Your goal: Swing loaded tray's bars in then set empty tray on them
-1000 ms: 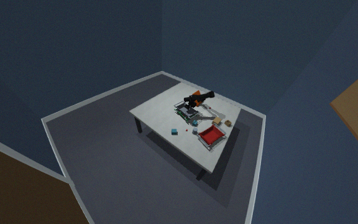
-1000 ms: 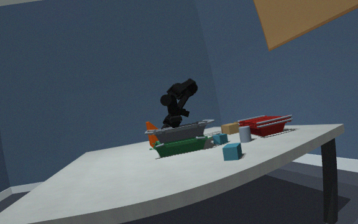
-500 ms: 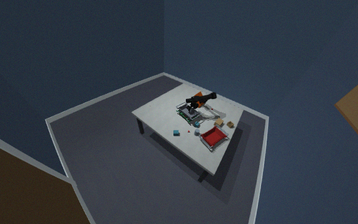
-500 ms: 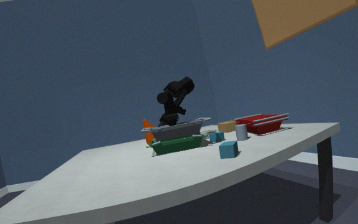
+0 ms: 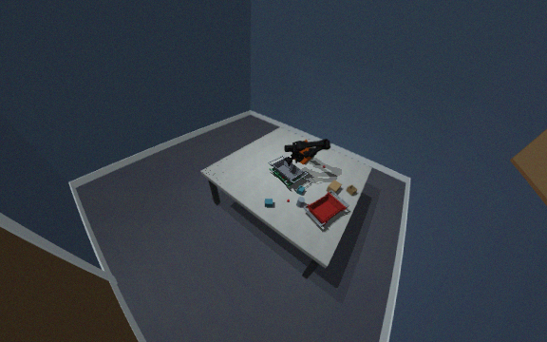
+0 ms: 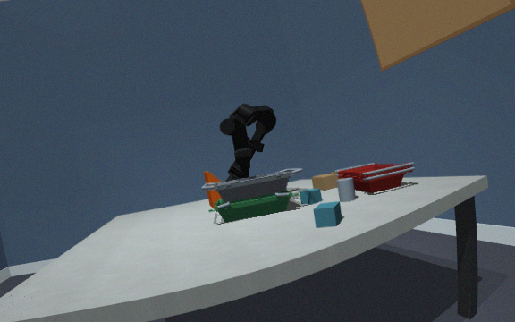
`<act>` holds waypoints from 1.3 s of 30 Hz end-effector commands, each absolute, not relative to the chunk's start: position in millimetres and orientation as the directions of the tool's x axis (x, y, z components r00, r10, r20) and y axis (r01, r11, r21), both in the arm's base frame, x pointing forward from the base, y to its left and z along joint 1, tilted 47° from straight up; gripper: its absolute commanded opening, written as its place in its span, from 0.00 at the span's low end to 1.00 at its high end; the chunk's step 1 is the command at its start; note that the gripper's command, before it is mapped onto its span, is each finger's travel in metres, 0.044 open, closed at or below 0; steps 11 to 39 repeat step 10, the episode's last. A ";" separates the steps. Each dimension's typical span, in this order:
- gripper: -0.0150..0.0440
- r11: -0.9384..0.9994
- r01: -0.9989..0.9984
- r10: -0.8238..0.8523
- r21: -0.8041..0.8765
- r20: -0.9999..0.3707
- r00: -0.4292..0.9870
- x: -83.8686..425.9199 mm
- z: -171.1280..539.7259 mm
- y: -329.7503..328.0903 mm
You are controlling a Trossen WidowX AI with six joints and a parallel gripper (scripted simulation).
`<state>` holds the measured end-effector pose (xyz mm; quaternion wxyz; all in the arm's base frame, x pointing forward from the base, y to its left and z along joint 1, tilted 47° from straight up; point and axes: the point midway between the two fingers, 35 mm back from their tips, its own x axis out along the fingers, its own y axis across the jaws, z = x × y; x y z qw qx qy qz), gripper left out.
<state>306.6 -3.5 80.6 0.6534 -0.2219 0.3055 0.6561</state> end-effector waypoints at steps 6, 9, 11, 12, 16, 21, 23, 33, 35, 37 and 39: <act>1.00 0.063 -0.993 0.714 0.103 -0.699 -0.028 305.7 120.8 -44.6; 1.00 0.064 -0.993 0.714 0.103 -0.700 -0.026 305.1 123.7 -47.4; 1.00 0.071 -0.992 0.716 0.105 -0.698 -0.022 305.3 117.5 -42.3; 1.00 0.071 -0.992 0.716 0.105 -0.698 -0.022 305.3 117.5 -42.3; 1.00 0.071 -0.992 0.716 0.105 -0.698 -0.022 305.3 117.5 -42.3; 1.00 0.071 -0.992 0.716 0.105 -0.698 -0.022 305.3 117.5 -42.3; 1.00 0.071 -0.992 0.716 0.105 -0.698 -0.022 305.3 117.5 -42.3; 1.00 0.071 -0.992 0.716 0.105 -0.698 -0.022 305.3 117.5 -42.3; 1.00 0.071 -0.992 0.716 0.105 -0.698 -0.022 305.3 117.5 -42.3; 1.00 0.071 -0.992 0.716 0.105 -0.698 -0.022 305.3 117.5 -42.3; 1.00 0.071 -0.992 0.716 0.105 -0.698 -0.022 305.3 117.5 -42.3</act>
